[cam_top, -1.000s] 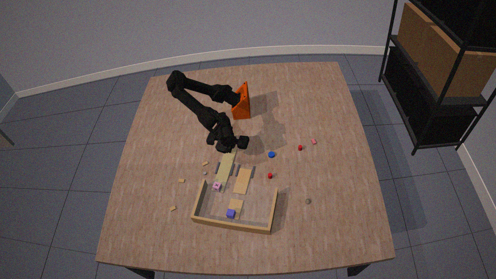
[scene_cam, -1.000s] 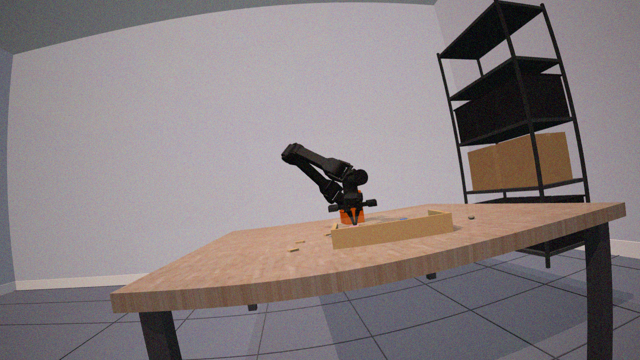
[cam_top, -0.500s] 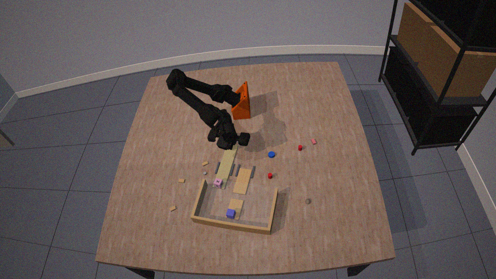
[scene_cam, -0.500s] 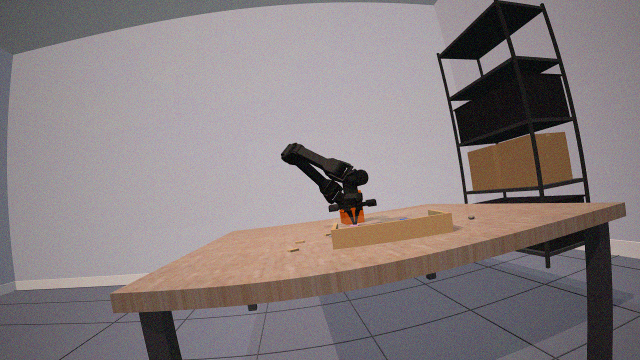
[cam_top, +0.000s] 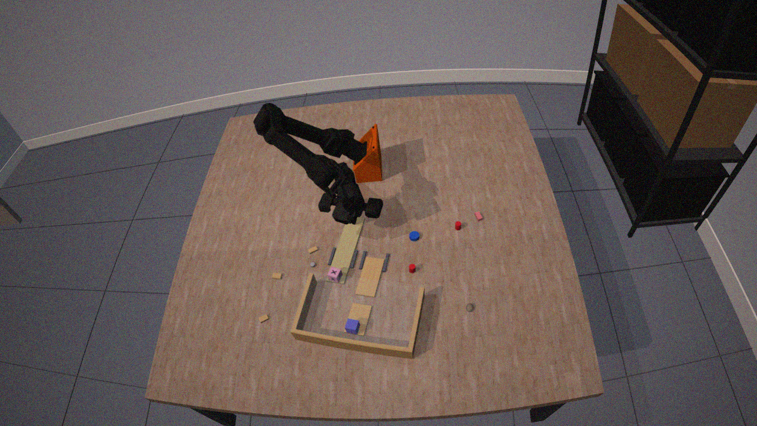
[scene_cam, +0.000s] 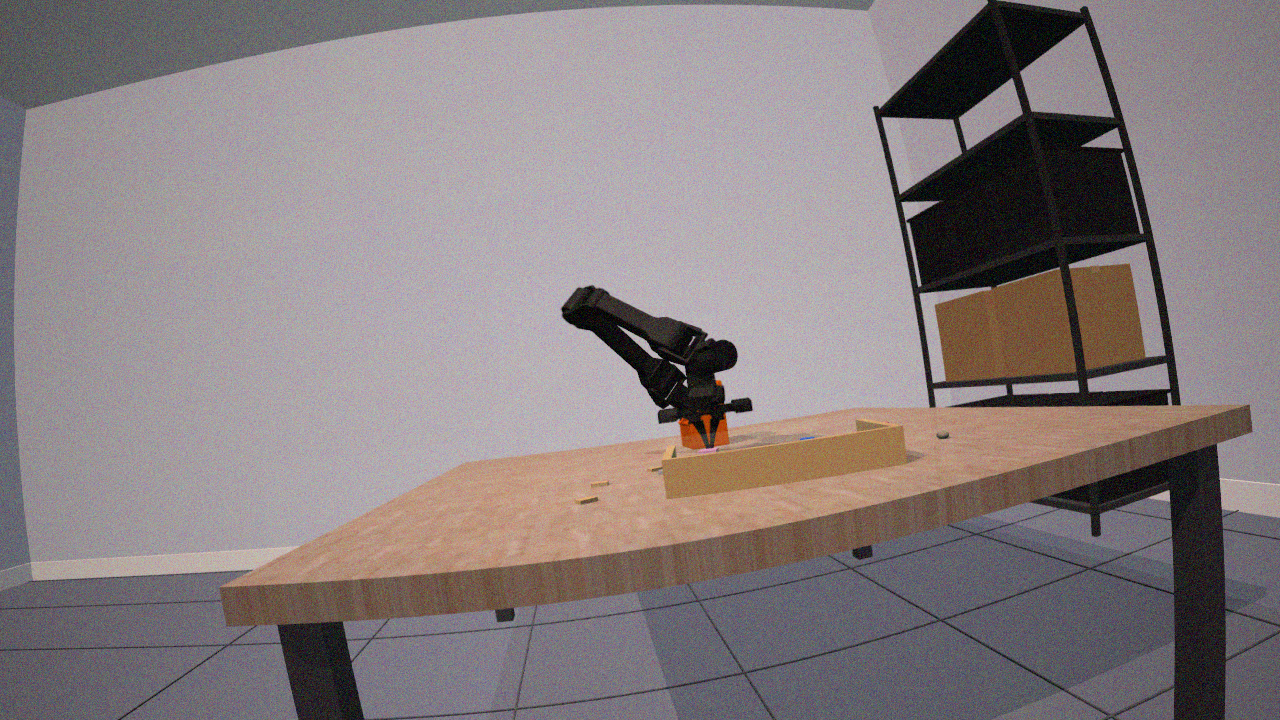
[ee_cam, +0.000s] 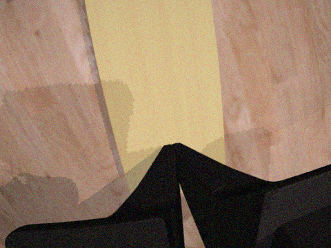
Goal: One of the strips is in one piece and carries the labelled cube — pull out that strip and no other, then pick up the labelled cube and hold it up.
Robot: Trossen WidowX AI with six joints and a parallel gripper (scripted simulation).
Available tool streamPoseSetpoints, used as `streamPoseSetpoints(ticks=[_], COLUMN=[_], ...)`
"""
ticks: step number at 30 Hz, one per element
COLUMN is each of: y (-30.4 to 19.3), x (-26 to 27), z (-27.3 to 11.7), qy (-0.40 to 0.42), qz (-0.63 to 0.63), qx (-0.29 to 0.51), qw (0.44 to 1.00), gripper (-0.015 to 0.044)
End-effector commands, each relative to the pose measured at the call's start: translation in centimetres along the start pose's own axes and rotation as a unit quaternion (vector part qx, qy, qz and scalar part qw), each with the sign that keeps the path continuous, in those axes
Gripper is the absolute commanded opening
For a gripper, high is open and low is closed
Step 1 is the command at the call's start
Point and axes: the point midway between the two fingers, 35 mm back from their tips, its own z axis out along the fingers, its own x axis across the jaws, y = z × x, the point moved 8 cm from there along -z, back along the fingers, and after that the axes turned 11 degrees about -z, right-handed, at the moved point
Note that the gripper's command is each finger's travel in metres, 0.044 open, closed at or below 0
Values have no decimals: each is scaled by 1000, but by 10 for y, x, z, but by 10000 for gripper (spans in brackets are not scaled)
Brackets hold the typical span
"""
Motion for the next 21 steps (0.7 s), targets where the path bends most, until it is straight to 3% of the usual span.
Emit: streamPoseSetpoints(ticks=[1,21], y=[-14,-28], x=[0,3], z=[6,5], qy=[2,2], qz=[-6,-6], qx=[19,19], qw=[1000,1000], gripper=[0,0])
